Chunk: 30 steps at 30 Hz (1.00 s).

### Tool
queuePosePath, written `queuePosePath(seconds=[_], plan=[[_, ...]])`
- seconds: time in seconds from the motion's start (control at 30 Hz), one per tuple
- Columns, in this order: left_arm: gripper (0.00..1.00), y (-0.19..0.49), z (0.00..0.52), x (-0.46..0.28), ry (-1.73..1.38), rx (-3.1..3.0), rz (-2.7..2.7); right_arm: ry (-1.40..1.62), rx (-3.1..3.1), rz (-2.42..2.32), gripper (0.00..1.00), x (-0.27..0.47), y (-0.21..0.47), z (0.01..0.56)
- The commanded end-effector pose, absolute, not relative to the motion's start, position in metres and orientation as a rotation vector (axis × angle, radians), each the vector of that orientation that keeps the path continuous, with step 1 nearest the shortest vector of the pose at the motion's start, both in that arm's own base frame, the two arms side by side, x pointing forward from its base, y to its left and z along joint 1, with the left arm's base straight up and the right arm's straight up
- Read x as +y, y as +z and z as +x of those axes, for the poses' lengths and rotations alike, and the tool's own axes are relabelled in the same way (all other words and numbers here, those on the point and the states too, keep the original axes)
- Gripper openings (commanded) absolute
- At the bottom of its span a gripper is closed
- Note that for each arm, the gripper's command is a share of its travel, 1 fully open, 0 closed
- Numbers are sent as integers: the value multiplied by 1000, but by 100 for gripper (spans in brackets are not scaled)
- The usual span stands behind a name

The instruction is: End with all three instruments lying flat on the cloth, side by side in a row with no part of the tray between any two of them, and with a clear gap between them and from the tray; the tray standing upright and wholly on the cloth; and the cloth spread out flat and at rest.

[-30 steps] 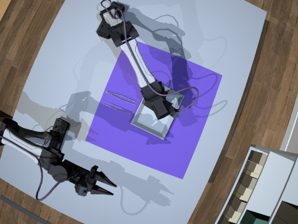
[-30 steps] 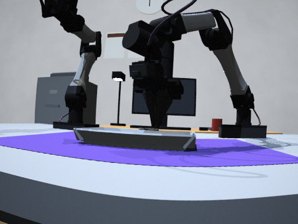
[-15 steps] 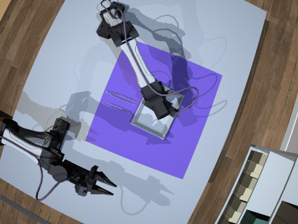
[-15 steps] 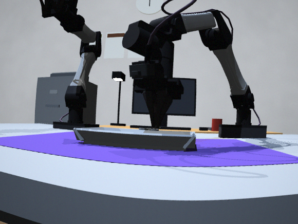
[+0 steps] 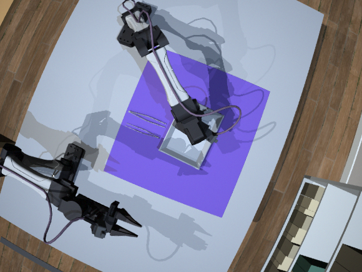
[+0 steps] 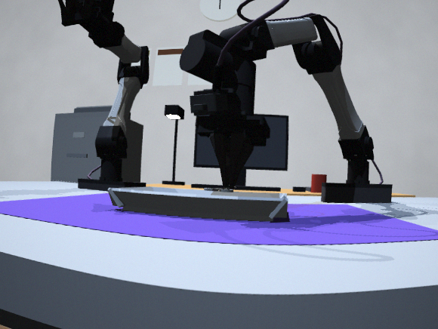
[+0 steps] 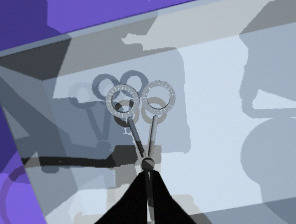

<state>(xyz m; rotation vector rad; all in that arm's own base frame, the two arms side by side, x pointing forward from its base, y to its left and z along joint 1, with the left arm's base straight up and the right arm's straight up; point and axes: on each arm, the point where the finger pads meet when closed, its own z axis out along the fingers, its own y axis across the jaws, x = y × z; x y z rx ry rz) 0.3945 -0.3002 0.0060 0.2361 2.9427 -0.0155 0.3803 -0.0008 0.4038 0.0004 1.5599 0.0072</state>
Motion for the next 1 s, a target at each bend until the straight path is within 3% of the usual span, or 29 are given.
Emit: queuePosePath(seconds=[0.0, 0.97], plan=[[6, 25, 392, -303, -61, 2925, 217, 24, 1473, -4, 33, 1, 426, 377], [6, 37, 384, -298, -49, 2937, 219, 24, 1473, -4, 33, 1, 426, 377]])
